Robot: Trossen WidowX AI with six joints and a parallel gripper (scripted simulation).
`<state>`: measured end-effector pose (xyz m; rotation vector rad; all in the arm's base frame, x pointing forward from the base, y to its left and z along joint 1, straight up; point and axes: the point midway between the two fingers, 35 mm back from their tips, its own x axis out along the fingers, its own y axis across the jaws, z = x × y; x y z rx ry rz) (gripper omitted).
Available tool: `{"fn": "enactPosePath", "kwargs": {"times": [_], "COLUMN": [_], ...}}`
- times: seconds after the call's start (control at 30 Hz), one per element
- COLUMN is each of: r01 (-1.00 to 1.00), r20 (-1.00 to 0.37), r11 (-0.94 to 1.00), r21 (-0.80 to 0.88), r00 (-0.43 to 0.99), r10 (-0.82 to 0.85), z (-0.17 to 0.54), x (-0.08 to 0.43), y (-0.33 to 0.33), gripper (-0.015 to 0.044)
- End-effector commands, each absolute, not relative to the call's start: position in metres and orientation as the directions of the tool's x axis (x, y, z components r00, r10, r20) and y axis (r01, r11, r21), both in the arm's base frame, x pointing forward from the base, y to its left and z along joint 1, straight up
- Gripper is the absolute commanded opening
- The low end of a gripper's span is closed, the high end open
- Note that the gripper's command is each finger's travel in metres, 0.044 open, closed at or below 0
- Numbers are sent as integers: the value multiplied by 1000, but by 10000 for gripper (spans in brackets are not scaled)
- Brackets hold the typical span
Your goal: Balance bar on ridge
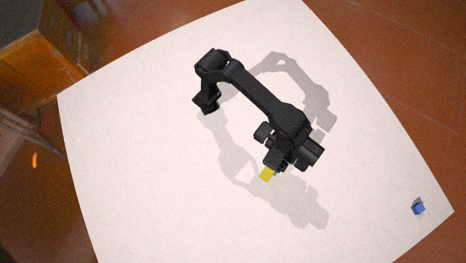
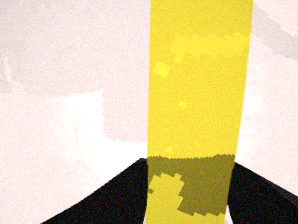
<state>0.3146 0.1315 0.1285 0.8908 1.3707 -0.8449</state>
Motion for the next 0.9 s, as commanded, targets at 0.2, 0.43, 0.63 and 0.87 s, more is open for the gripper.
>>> {"fn": "enactPosePath", "kwargs": {"times": [0.2, 0.43, 0.63, 0.87], "r01": [901, 901, 901, 901], "r20": [-999, -999, -999, -999], "r11": [432, 432, 432, 432], "r21": [33, 33, 33, 33], "r00": [30, 30, 30, 30], "r10": [13, 13, 13, 13], "z": [128, 127, 127, 126], "x": [315, 315, 315, 315], "y": [131, 131, 131, 131], "gripper": [0, 0, 0, 0]}}
